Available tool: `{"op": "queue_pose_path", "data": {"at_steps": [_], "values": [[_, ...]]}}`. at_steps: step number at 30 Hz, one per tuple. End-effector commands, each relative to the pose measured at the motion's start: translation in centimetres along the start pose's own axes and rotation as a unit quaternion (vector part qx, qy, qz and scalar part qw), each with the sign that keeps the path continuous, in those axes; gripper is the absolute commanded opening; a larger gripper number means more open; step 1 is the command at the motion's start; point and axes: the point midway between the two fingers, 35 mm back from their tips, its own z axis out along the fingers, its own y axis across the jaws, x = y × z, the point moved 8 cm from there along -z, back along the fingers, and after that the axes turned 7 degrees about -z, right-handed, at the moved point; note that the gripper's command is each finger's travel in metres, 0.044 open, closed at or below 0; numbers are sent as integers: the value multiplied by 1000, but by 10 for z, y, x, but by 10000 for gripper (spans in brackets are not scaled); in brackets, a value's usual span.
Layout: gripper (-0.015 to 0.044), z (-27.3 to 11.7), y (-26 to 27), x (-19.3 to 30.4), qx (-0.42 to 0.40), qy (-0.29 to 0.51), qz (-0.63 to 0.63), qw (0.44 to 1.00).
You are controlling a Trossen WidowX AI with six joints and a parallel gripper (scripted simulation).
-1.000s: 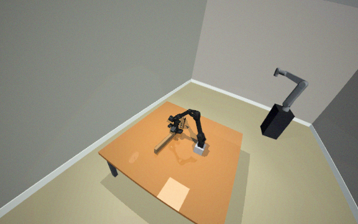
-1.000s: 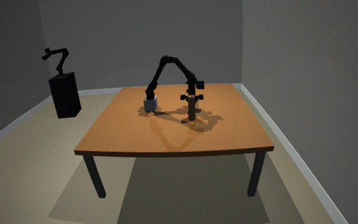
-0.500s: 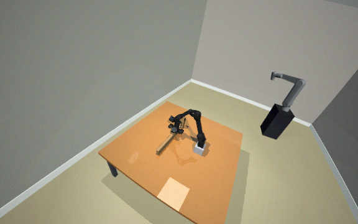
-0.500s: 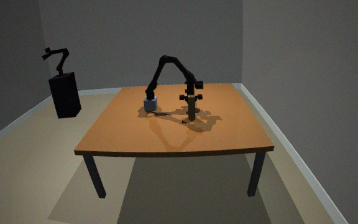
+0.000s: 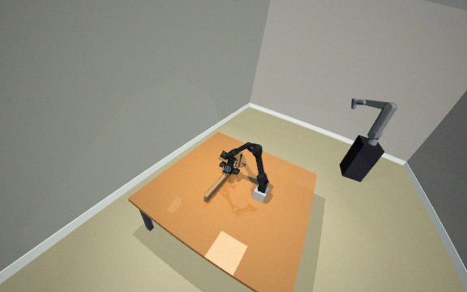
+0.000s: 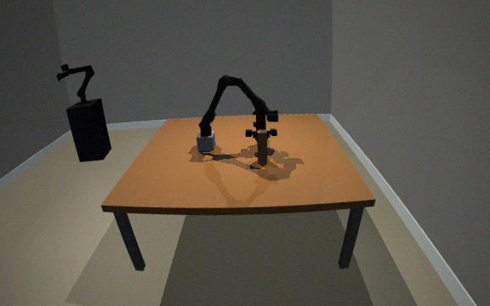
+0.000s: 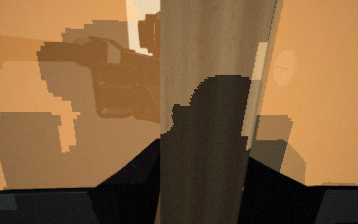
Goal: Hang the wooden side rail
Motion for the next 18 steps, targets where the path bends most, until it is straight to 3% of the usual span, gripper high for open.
{"op": "queue_pose_path", "data": {"at_steps": [1,18], "values": [[0,-1,0,0,-3,-2,-7,1000],[0,-4,0,0,-3,-2,-7,1000]]}}
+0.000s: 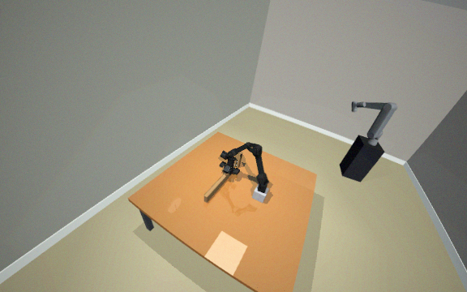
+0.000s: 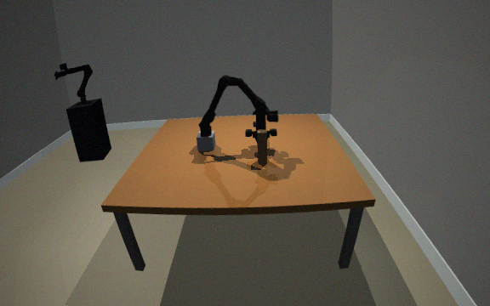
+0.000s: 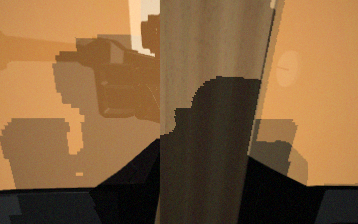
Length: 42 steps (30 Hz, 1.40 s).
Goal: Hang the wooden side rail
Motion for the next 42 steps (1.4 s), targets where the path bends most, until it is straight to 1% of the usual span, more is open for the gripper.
{"op": "queue_pose_path", "data": {"at_steps": [1,42], "values": [[0,-3,-1,0,1,0,-6,1000],[0,-10,-1,0,1,0,-6,1000]]}}
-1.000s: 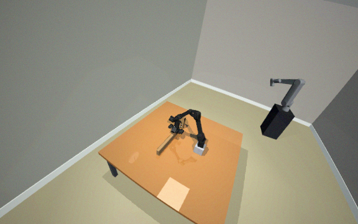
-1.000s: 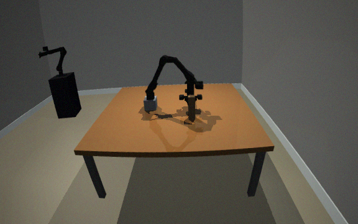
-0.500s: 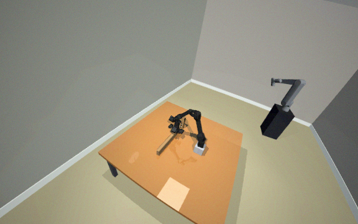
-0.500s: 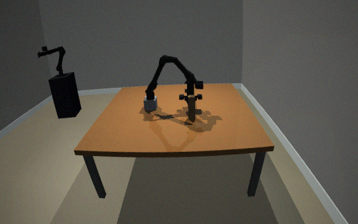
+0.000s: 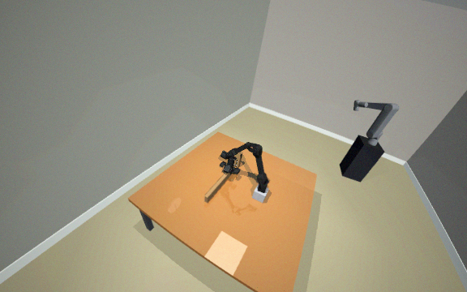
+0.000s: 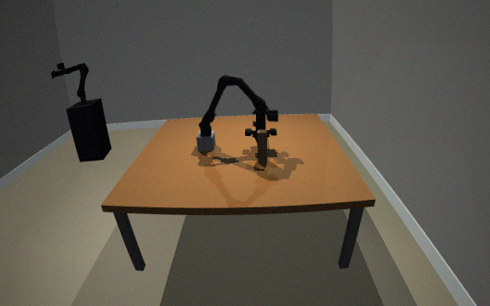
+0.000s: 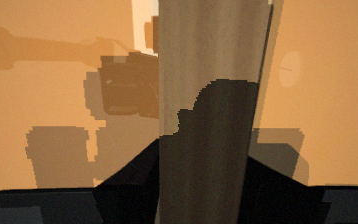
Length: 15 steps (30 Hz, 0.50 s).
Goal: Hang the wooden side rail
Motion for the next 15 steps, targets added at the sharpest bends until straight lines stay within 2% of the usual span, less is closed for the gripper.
{"op": "queue_pose_path", "data": {"at_steps": [1,15], "values": [[0,-6,-2,0,7,1,-5,1000],[0,-8,-2,0,7,1,-5,1000]]}}
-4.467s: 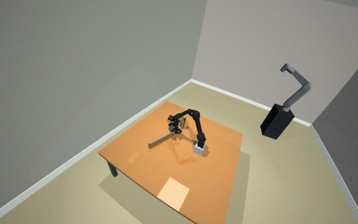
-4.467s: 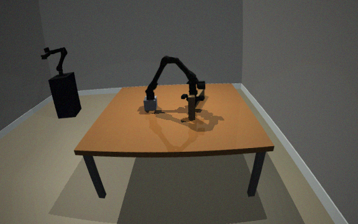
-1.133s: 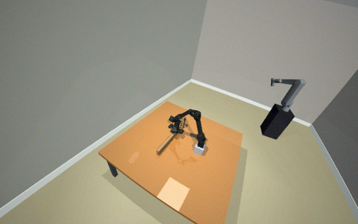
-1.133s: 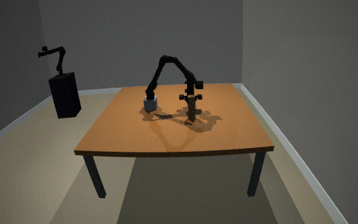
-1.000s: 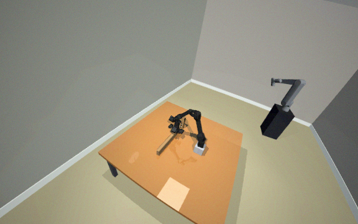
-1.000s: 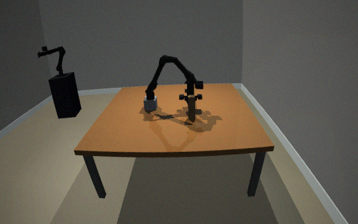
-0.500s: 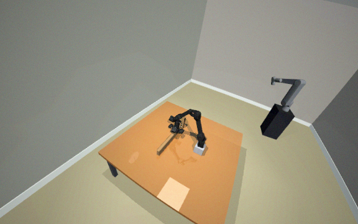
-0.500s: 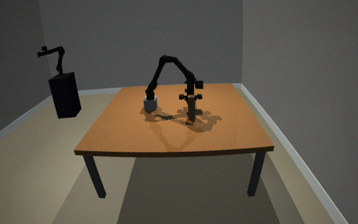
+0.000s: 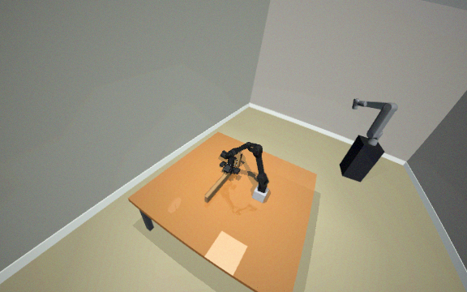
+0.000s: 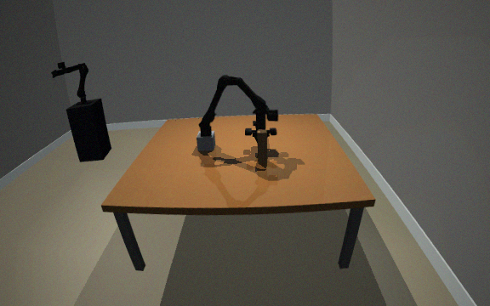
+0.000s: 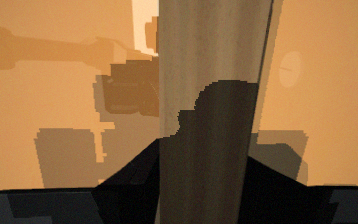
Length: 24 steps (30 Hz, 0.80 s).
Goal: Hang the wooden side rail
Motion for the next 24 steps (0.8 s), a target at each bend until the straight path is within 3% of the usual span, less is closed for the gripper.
{"op": "queue_pose_path", "data": {"at_steps": [1,24], "values": [[0,-6,-2,0,7,1,-4,1000],[0,-10,-2,0,7,1,-4,1000]]}}
